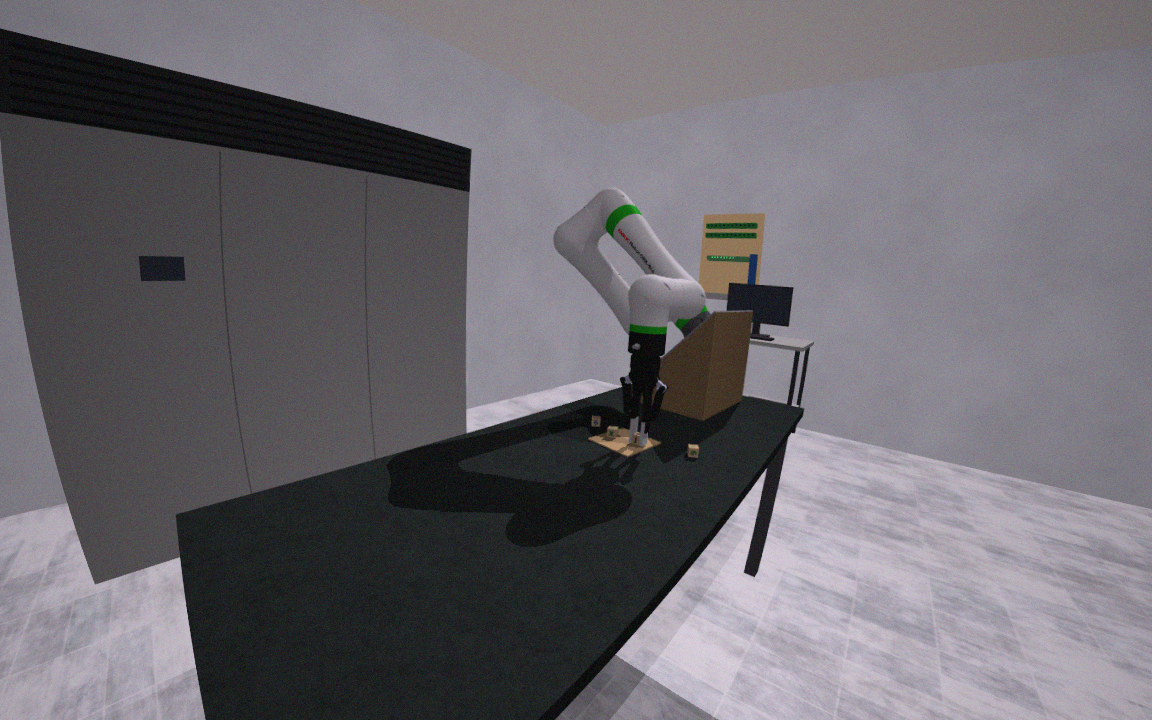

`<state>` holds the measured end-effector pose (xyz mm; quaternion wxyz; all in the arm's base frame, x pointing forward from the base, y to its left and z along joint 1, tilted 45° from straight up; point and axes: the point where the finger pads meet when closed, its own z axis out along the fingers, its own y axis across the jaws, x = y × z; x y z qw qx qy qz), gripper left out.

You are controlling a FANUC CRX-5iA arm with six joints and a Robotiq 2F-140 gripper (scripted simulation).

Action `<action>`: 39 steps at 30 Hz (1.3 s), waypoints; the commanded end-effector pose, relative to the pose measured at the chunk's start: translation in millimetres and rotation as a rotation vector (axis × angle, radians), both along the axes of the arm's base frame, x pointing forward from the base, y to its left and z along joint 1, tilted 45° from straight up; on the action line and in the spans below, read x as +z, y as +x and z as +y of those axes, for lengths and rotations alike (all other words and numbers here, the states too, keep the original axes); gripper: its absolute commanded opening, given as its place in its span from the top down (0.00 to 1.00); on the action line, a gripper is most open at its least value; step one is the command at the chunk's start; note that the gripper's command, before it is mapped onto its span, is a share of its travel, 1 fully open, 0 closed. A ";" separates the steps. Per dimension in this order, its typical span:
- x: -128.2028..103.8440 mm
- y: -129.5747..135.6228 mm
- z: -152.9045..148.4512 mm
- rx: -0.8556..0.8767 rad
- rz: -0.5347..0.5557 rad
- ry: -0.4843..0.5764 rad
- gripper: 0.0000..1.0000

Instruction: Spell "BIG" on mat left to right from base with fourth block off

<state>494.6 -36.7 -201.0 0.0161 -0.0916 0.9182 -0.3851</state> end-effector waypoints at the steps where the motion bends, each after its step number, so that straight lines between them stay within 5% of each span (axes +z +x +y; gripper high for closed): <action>1: 0.0 0.1 0.2 0.000 0.000 0.000 0.87; 39: -2.7 0.5 -2.5 0.000 0.000 0.000 0.87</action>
